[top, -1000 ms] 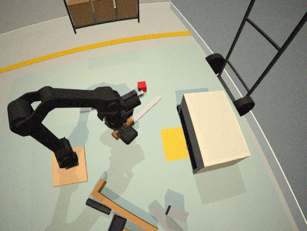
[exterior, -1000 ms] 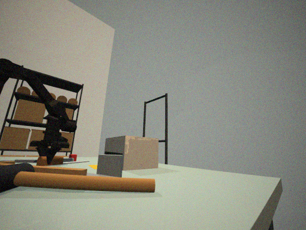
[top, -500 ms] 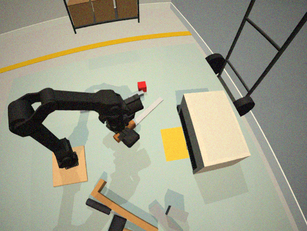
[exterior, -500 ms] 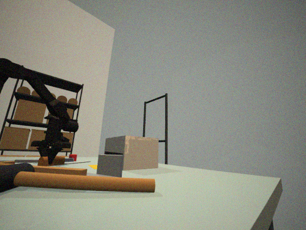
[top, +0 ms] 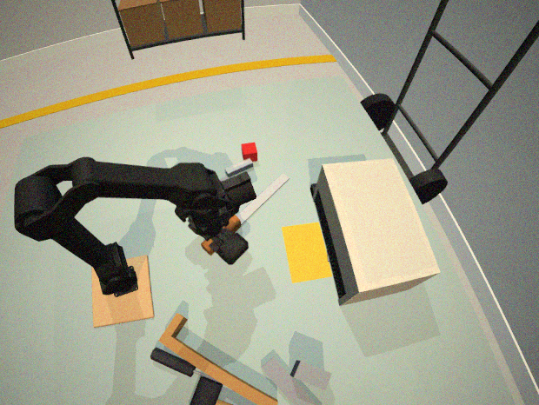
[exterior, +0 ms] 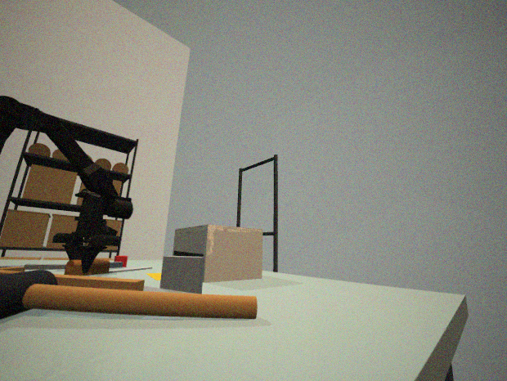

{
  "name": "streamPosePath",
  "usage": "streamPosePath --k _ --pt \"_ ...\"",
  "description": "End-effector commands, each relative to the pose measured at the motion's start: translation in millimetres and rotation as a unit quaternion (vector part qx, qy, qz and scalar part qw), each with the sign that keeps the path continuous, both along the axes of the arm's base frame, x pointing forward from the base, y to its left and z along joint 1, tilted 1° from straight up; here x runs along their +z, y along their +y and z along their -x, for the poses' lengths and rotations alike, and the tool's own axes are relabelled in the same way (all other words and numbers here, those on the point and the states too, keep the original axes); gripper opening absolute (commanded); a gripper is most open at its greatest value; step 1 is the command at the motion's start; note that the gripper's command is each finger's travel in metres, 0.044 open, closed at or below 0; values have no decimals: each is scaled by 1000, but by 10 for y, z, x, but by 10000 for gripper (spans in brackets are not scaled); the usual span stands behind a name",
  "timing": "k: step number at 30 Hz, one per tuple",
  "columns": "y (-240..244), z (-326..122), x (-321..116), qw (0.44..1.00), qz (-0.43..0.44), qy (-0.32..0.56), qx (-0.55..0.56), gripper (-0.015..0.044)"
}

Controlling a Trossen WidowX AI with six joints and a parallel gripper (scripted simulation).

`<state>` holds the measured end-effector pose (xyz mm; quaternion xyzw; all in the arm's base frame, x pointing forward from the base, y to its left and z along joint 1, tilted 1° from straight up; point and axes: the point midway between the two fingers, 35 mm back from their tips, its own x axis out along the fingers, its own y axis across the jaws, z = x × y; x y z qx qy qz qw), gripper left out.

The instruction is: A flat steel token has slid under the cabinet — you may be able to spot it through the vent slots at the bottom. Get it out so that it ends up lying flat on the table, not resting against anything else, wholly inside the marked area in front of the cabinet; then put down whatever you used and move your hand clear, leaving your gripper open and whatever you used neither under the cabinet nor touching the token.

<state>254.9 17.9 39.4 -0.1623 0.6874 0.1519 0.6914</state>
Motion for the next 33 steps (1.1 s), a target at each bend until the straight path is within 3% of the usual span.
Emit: streamPosePath --k 1,33 --pt "-48 -18 11 1000 1 -2 0 0" --pt "-369 -42 17 1000 3 -3 0 0"
